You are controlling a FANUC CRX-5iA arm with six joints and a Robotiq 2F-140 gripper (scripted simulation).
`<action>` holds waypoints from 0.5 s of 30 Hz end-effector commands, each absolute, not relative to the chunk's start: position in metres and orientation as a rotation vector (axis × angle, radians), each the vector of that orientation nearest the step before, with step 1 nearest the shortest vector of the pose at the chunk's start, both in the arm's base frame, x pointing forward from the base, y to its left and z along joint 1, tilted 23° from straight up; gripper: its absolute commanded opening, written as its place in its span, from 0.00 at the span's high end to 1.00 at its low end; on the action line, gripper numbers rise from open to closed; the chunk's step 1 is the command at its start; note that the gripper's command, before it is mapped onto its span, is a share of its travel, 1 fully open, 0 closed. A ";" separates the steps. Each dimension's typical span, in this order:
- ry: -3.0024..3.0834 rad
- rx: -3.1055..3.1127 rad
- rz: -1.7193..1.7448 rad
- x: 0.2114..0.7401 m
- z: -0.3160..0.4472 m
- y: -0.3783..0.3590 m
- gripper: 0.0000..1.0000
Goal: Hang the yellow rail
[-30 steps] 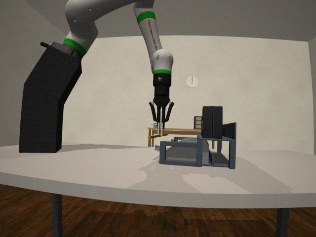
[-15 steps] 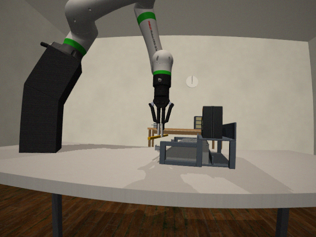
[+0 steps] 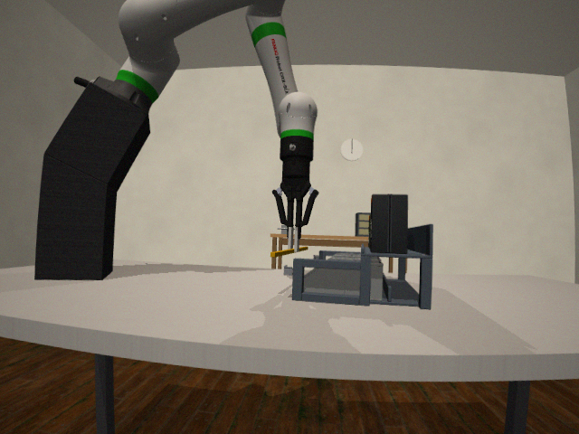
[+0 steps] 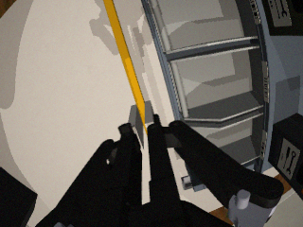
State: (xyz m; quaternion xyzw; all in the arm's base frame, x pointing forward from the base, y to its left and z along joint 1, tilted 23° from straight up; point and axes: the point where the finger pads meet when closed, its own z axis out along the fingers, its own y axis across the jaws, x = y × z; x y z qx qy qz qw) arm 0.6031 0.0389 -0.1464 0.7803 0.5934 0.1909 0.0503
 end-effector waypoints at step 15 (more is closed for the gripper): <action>1.807 2.376 0.581 0.615 -0.146 0.036 1.00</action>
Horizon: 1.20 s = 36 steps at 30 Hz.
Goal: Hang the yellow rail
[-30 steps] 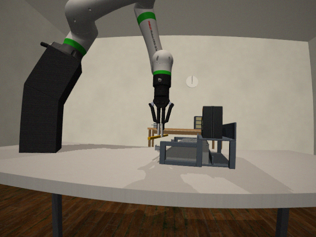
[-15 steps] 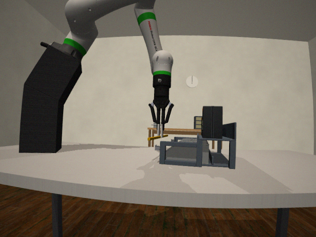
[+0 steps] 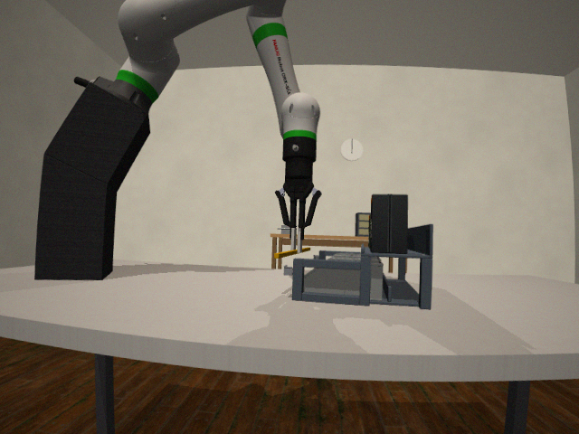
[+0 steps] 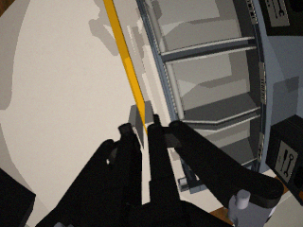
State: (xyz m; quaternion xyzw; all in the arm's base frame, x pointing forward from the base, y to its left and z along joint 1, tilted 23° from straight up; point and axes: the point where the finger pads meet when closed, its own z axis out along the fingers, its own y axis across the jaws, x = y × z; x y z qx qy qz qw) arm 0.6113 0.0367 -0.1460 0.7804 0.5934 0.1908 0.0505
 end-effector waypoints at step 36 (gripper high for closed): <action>1.807 2.376 0.581 0.644 -0.143 0.028 1.00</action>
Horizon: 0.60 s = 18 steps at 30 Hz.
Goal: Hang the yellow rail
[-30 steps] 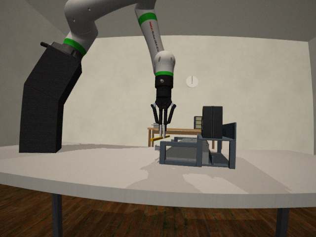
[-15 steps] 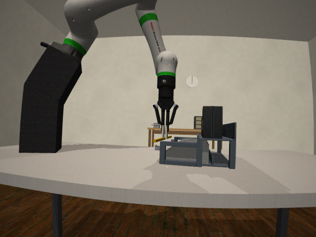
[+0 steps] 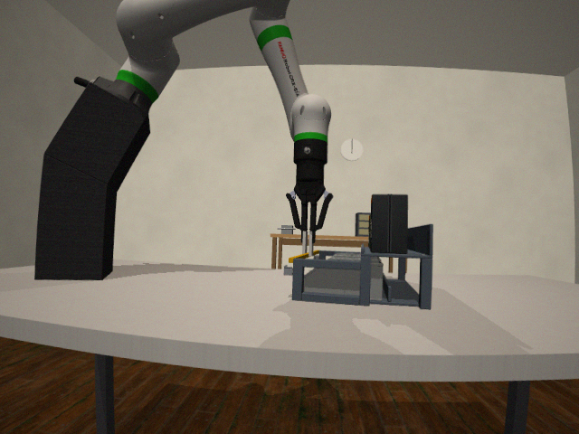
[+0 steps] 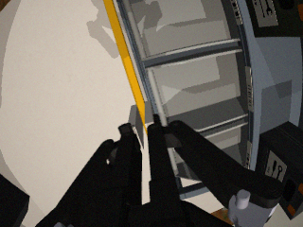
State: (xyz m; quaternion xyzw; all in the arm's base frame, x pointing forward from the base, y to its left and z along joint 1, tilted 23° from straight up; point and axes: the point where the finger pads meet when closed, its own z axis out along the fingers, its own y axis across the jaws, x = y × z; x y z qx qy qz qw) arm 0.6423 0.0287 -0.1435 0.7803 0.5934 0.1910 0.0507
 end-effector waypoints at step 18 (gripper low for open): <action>1.806 2.376 0.581 0.645 -0.150 0.029 1.00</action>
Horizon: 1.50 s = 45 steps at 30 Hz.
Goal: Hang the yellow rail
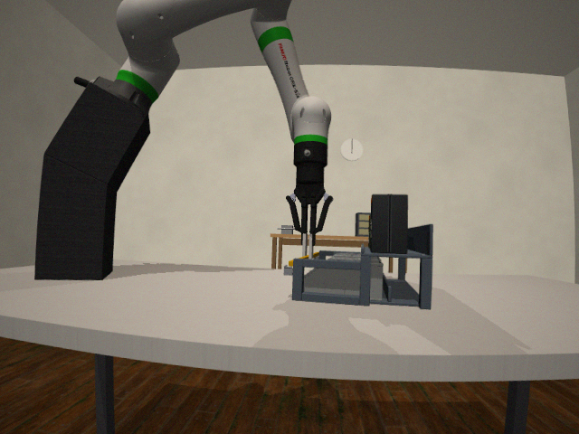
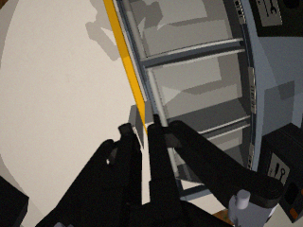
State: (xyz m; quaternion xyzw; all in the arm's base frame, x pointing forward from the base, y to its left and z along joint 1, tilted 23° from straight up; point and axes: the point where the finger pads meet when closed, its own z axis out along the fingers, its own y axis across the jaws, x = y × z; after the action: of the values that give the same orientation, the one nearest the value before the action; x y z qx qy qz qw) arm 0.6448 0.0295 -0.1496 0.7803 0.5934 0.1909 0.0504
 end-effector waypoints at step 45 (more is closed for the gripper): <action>1.807 2.376 0.581 0.648 -0.160 0.031 1.00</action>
State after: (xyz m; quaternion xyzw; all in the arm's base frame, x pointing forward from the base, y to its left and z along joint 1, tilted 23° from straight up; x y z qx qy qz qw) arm 0.6478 0.0314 -0.1597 0.7803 0.5934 0.1908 0.0503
